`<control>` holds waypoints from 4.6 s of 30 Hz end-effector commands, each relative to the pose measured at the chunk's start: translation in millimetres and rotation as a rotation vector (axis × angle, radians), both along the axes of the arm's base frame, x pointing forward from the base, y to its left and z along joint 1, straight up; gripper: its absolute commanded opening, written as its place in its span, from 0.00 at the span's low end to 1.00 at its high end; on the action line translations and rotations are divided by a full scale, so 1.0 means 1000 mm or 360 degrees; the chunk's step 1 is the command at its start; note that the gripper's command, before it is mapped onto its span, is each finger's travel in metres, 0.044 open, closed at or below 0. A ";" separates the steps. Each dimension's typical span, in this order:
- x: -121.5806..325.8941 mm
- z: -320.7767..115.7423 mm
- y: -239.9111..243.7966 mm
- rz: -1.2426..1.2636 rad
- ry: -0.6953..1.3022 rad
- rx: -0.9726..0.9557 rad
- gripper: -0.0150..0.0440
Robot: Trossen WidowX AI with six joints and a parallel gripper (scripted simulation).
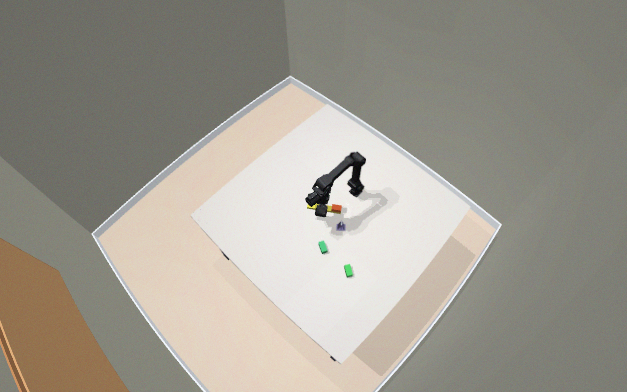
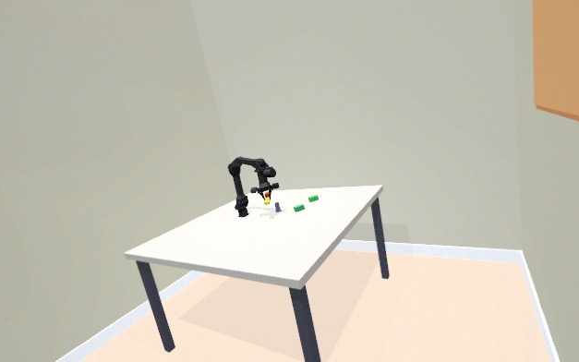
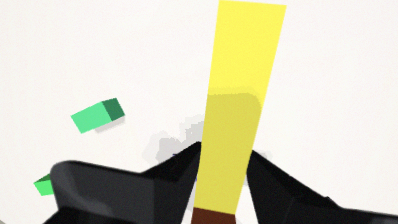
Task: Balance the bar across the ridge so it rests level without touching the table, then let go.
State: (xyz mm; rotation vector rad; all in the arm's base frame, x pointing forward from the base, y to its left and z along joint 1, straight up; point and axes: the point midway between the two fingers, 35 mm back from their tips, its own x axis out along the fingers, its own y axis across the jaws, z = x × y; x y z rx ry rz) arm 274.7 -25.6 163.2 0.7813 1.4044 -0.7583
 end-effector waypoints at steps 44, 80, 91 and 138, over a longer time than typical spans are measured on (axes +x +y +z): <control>-0.006 -0.027 0.103 0.0198 0.0004 0.0005 0.25; -0.006 -0.043 0.103 0.0199 0.0004 0.0005 0.25; -0.006 -0.043 0.103 0.0199 0.0004 0.0005 0.25; -0.006 -0.047 0.103 0.0199 0.0004 0.0005 0.25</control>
